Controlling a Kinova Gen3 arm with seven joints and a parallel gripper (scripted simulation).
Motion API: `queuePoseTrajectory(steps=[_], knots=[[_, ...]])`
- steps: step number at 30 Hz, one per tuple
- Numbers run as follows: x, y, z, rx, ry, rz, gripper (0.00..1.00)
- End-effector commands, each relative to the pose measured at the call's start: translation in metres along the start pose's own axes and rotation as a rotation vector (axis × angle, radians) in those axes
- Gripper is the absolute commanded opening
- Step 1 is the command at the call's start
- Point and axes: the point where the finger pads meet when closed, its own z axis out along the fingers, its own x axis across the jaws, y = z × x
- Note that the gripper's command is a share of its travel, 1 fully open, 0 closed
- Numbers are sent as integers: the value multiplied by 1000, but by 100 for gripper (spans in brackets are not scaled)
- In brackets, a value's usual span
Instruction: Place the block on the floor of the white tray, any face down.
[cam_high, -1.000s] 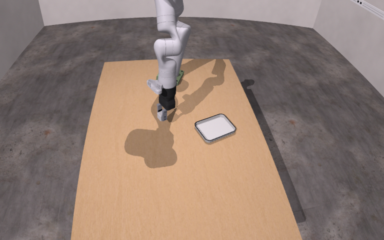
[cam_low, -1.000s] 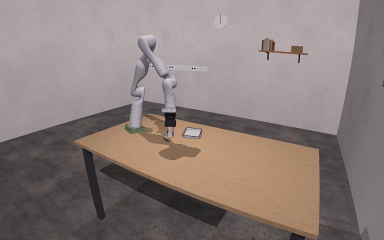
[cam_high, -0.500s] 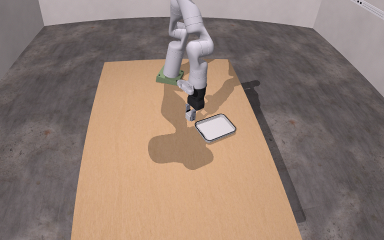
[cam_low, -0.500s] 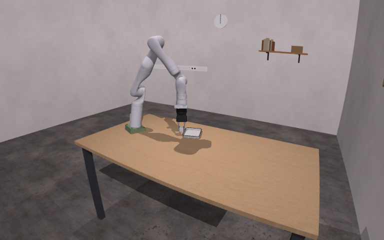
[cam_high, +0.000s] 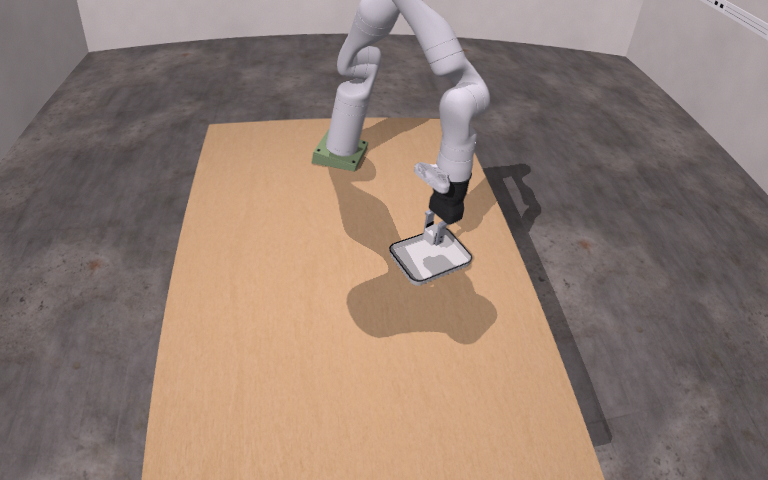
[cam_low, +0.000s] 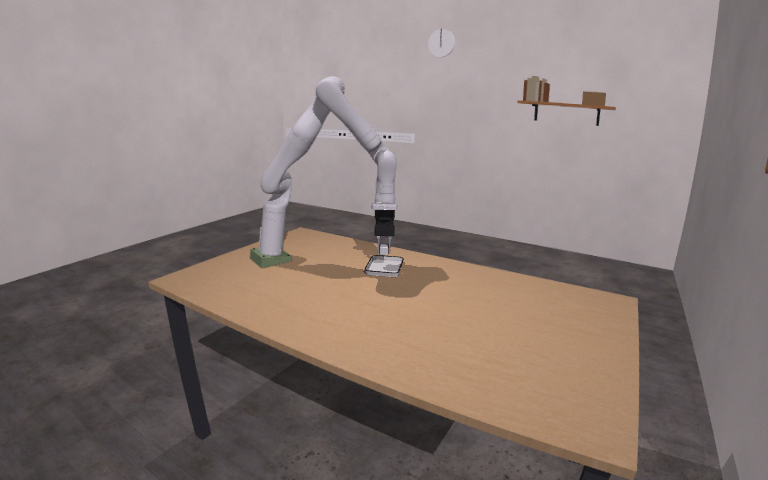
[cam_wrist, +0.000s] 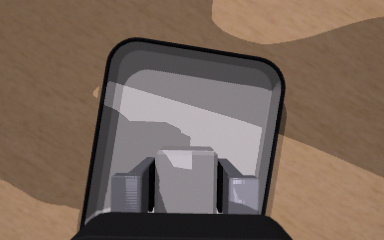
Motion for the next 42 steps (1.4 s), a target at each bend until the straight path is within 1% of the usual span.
queuePoseTrajectory(steps=[1, 13, 18, 27, 29, 37, 42], knots=[[-2, 0, 0, 4, 1, 1, 0], [-2, 0, 0, 4, 1, 1, 0], [-2, 0, 3, 5, 2, 1, 0], [-3, 0, 20, 5, 2, 1, 0], [-3, 0, 20, 5, 2, 1, 0], [-4, 0, 40, 5, 2, 1, 0], [-4, -1, 49, 5, 2, 1, 0]])
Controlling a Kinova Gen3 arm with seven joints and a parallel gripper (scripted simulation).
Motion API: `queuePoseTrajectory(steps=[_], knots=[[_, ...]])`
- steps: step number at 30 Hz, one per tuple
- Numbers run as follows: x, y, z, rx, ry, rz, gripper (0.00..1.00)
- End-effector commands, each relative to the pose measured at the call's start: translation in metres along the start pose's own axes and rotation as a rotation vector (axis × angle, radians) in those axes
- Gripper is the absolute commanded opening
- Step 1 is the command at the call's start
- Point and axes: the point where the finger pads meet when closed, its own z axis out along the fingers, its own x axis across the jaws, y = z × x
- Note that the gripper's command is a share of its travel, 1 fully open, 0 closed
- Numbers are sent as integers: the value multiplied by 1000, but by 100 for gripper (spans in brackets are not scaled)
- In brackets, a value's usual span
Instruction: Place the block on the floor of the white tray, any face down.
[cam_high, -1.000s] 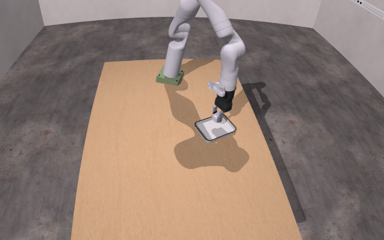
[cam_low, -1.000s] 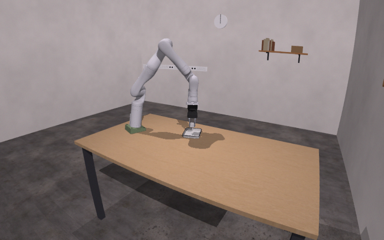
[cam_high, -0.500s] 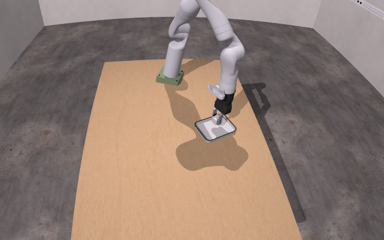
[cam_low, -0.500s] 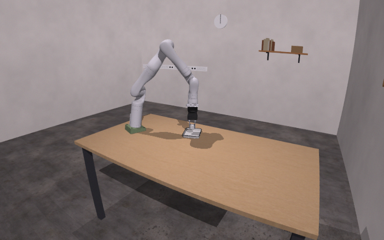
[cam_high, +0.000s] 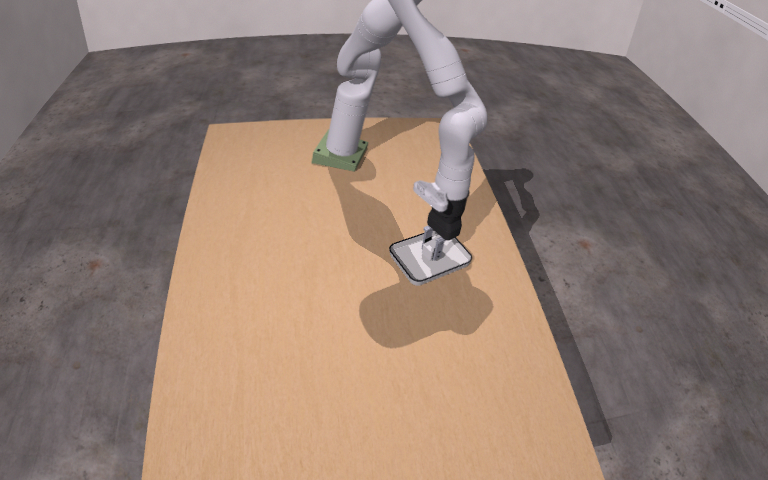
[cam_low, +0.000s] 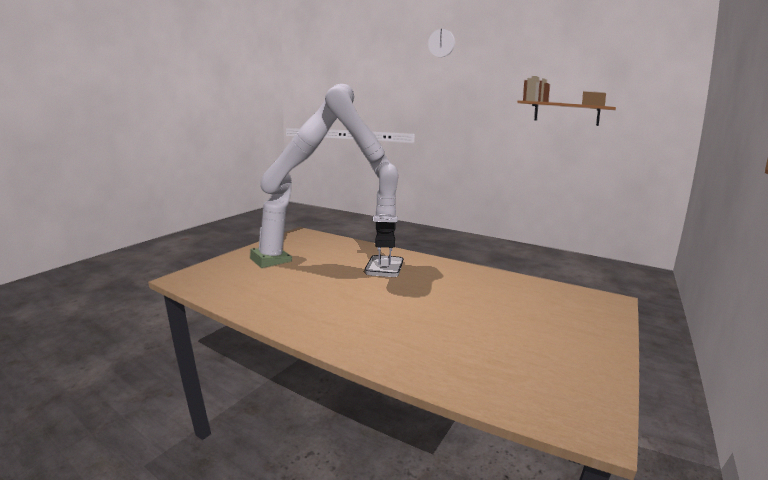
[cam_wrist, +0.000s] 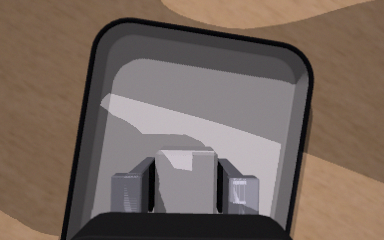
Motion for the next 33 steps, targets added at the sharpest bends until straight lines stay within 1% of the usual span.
queuePoseTrajectory(steps=[1, 33], knots=[[-1, 0, 4, 1, -2, 0, 0], [-1, 0, 8, 1, -2, 0, 0]])
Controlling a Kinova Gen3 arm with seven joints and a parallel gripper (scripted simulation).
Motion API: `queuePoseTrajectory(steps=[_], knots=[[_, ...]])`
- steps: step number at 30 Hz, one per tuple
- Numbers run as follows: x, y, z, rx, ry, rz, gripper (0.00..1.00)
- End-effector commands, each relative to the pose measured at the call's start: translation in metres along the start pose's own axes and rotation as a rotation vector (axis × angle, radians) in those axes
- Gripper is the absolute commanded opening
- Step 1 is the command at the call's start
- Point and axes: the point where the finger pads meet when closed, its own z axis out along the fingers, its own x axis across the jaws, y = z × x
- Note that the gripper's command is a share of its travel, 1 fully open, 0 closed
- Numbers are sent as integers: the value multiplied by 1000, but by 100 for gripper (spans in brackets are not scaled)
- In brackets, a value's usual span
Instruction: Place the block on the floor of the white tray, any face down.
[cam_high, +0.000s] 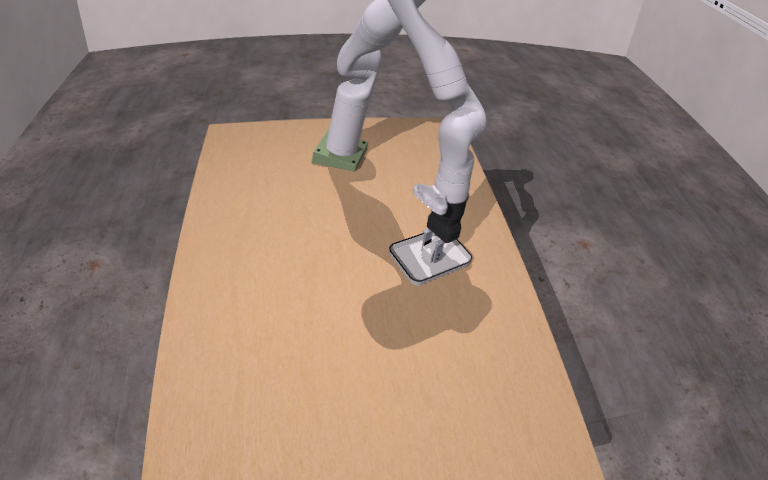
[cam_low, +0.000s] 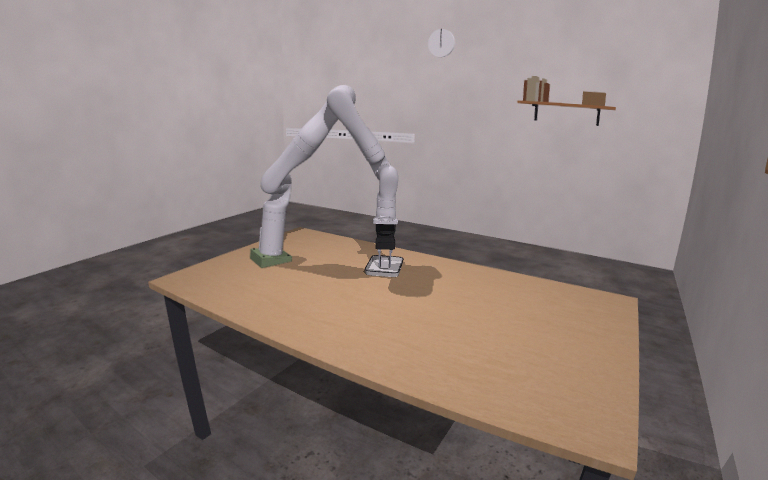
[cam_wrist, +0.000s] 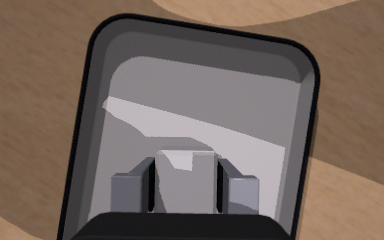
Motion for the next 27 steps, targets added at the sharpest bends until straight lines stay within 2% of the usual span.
queuePoseTrajectory(steps=[1, 24, 25, 27], knots=[[-1, 0, 0, 1, -2, 0, 0], [-1, 0, 1, 1, -2, 0, 0], [-1, 0, 1, 1, -2, 0, 95], [-1, 0, 1, 1, -2, 0, 95]])
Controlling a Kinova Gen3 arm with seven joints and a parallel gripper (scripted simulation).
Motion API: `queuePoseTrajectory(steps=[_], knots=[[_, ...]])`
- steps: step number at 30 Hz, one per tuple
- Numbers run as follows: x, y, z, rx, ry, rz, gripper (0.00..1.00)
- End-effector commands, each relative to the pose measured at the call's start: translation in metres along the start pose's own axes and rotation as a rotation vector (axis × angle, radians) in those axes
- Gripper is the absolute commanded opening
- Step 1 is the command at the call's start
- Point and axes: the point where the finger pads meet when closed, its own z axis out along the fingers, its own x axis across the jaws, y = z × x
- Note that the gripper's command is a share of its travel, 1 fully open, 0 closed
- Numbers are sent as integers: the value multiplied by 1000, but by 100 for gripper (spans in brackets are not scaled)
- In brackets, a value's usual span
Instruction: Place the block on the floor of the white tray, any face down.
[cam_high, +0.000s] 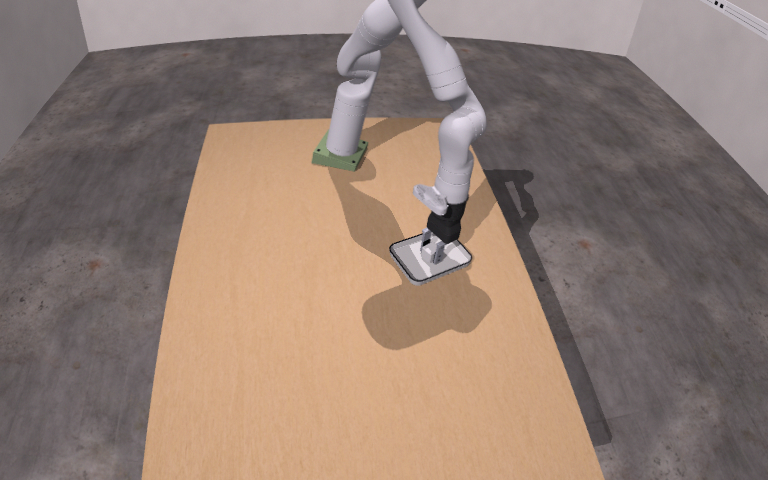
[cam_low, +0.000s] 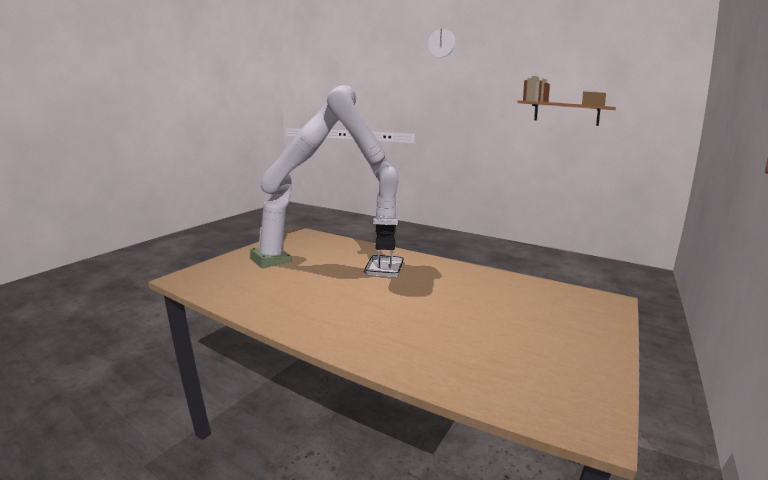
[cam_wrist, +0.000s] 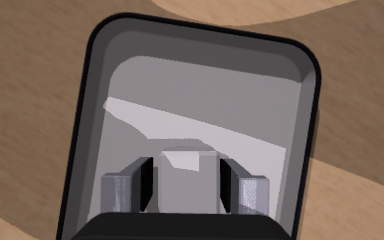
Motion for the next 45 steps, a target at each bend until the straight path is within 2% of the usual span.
queuePoseTrajectory(steps=[1, 34, 45], knots=[[-1, 0, -1, 1, -2, 0, 95], [-1, 0, -1, 1, -2, 0, 95], [-1, 0, -16, 1, -2, 0, 95]])
